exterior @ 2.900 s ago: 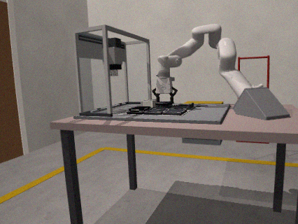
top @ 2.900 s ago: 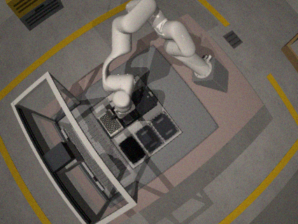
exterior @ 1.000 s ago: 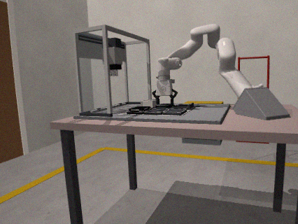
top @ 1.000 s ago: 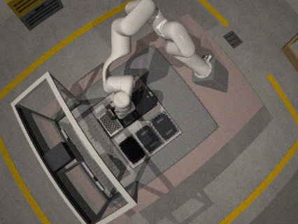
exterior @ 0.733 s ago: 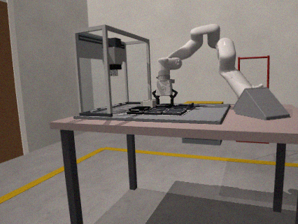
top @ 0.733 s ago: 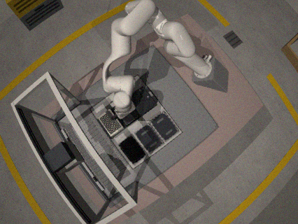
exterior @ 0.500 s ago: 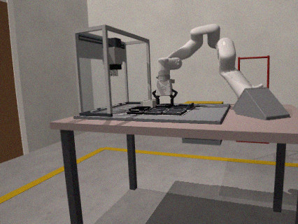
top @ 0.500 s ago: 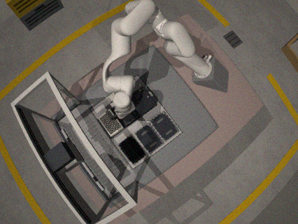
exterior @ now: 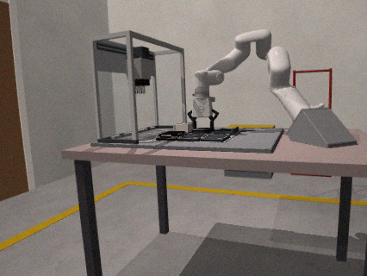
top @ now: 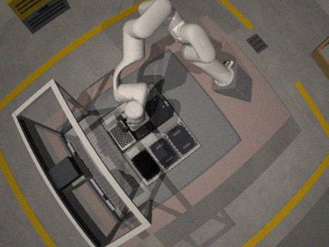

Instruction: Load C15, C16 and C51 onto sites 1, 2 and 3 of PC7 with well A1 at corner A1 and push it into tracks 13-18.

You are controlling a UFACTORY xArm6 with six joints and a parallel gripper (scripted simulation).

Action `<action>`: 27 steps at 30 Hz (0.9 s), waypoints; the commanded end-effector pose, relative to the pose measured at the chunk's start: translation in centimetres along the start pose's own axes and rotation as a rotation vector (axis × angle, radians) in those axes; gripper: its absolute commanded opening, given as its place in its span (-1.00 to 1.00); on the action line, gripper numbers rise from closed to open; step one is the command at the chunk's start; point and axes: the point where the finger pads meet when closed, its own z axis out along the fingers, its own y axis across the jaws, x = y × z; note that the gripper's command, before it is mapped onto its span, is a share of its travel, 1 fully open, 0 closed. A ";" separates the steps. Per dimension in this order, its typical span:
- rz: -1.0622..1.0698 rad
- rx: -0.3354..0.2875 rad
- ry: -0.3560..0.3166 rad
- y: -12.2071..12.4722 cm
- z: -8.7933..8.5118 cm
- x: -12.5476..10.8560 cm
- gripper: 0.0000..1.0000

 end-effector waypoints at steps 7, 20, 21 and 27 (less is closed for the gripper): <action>0.001 0.002 -0.001 -0.1 -1.7 0.0 1.00; 0.001 0.002 -0.001 -0.1 -3.5 0.0 1.00; 0.001 0.002 -0.001 -0.1 -3.7 0.0 1.00; 0.001 0.002 -0.001 -0.1 -4.5 0.0 1.00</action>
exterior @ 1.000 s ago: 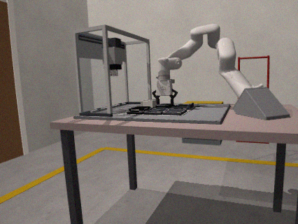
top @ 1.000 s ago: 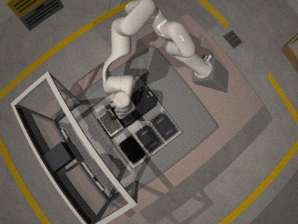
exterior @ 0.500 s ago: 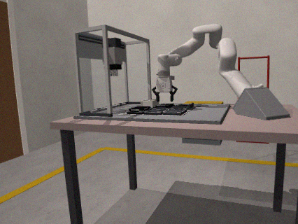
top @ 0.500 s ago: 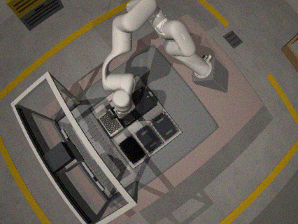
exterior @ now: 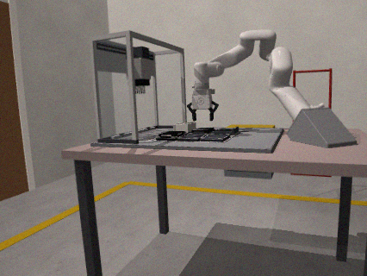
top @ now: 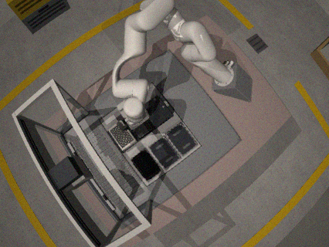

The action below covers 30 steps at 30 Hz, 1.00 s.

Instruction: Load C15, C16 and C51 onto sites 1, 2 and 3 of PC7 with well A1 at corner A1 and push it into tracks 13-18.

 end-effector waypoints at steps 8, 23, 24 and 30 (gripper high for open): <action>0.001 0.002 -0.001 -0.1 -1.5 0.0 1.00; 0.001 0.002 -0.001 -0.1 -3.7 0.0 1.00; 0.001 0.002 -0.001 -0.1 -3.9 0.0 1.00; 0.001 0.002 -0.001 -0.1 -4.9 0.0 1.00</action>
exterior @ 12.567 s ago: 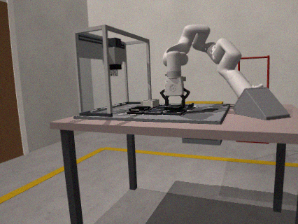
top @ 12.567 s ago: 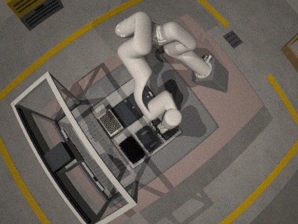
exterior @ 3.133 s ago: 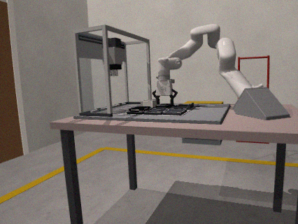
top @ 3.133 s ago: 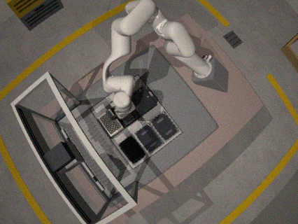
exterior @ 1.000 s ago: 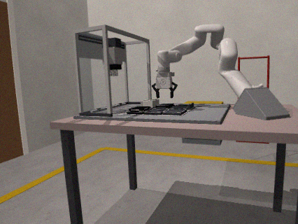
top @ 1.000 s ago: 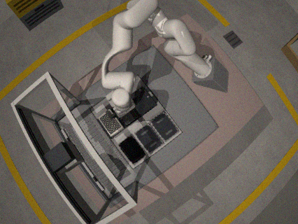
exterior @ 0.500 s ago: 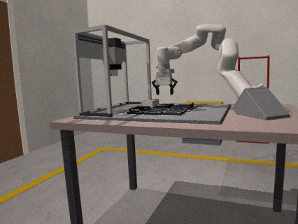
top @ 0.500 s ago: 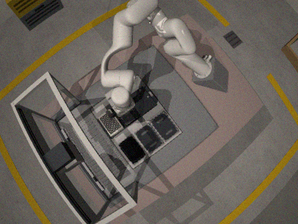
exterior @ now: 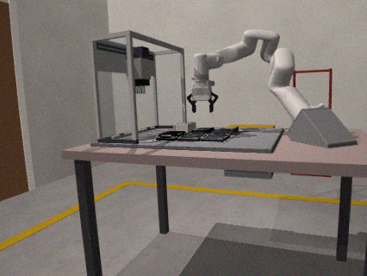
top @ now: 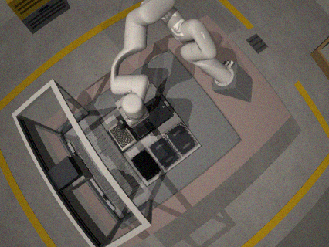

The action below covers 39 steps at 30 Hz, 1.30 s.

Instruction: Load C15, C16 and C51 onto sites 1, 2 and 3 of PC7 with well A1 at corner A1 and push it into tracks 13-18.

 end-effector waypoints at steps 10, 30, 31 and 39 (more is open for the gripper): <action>0.001 0.002 -0.001 -0.1 -1.9 0.0 1.00; -0.011 0.002 -0.001 -1.0 -2.4 -1.8 1.00; -0.011 0.002 -0.001 -1.2 -2.4 -2.2 1.00; -0.011 0.002 -0.001 -2.6 -2.4 -4.9 1.00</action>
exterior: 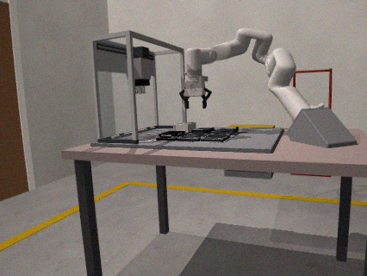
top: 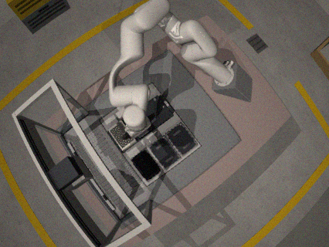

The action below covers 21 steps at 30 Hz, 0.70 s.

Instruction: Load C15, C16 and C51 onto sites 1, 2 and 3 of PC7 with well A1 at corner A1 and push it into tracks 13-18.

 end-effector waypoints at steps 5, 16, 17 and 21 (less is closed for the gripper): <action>0.003 0.001 0.000 -1.6 -0.1 -2.7 1.00; 0.003 0.001 0.000 -4.0 -0.1 -7.1 1.00; 0.003 0.001 0.000 -4.0 -0.1 -7.1 1.00; 0.003 0.001 0.000 -4.9 -0.1 -8.9 1.00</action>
